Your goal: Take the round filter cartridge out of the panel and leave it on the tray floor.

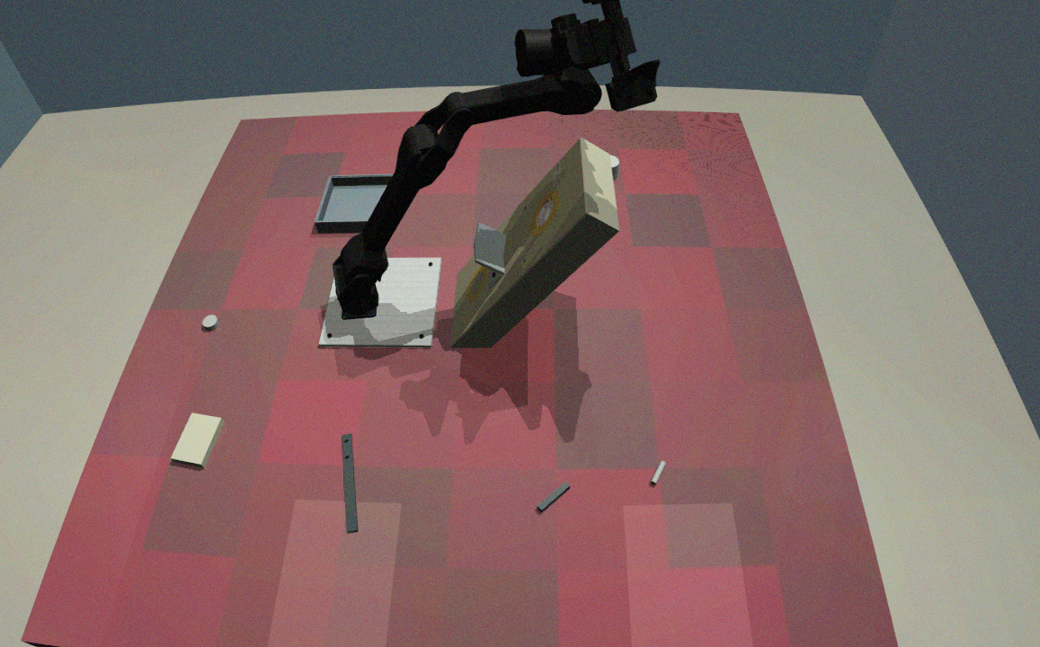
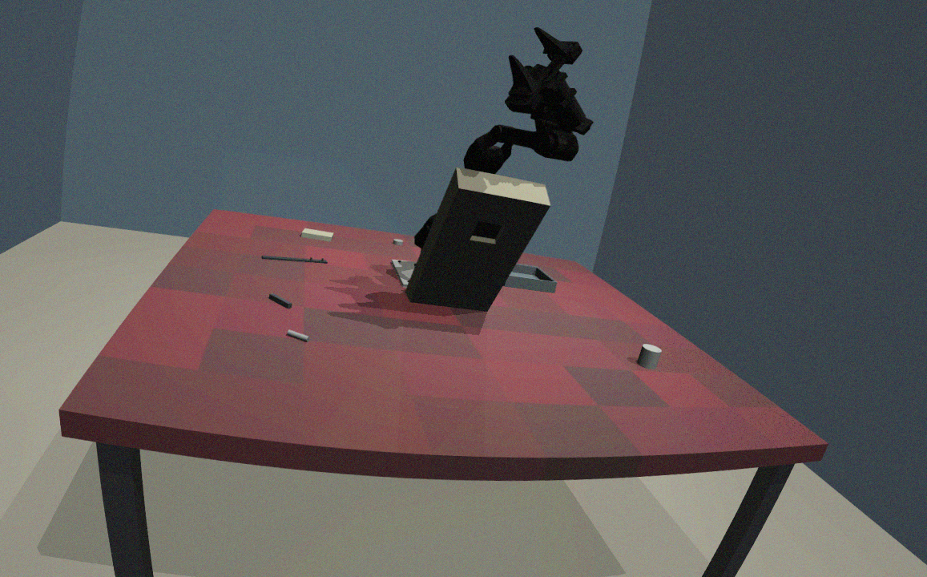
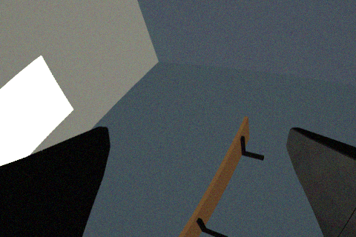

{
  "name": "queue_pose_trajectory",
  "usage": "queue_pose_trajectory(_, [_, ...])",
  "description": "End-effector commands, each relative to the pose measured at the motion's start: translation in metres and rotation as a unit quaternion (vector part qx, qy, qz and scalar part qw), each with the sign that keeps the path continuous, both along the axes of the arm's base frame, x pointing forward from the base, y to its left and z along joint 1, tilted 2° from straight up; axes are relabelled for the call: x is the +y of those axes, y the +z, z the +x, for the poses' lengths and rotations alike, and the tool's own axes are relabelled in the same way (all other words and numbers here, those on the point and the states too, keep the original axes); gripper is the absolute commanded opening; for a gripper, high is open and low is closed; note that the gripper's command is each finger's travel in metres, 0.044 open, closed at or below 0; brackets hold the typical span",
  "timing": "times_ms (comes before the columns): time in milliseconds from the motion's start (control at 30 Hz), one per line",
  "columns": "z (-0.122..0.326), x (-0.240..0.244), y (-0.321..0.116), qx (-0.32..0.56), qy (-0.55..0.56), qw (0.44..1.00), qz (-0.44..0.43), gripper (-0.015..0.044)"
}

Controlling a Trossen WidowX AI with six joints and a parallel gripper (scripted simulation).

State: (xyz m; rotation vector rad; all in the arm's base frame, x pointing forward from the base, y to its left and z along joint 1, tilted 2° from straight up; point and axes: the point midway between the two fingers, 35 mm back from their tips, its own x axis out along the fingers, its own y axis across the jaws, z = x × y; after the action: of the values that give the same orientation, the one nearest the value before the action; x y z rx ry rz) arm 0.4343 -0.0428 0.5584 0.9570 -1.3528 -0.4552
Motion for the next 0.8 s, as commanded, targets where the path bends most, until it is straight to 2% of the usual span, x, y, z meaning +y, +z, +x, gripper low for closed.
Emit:
queue_pose_trajectory(0, [0.0,0.0,0.001,0.0,0.002,1.0,-0.001,0.0374])
queue_pose_trajectory(200, [0.003,0.0,0.025,0.019,0.091,0.995,-0.031,0.0216])
queue_pose_trajectory(367, [0.005,0.001,0.028,0.047,0.186,0.981,-0.029,0.009])
queue_pose_trajectory(567, [0.001,0.003,0.008,0.09,0.3,0.949,0.017,0.009])
queue_pose_trajectory(767, [-0.015,0.005,-0.035,0.133,0.399,0.901,0.109,0.009])
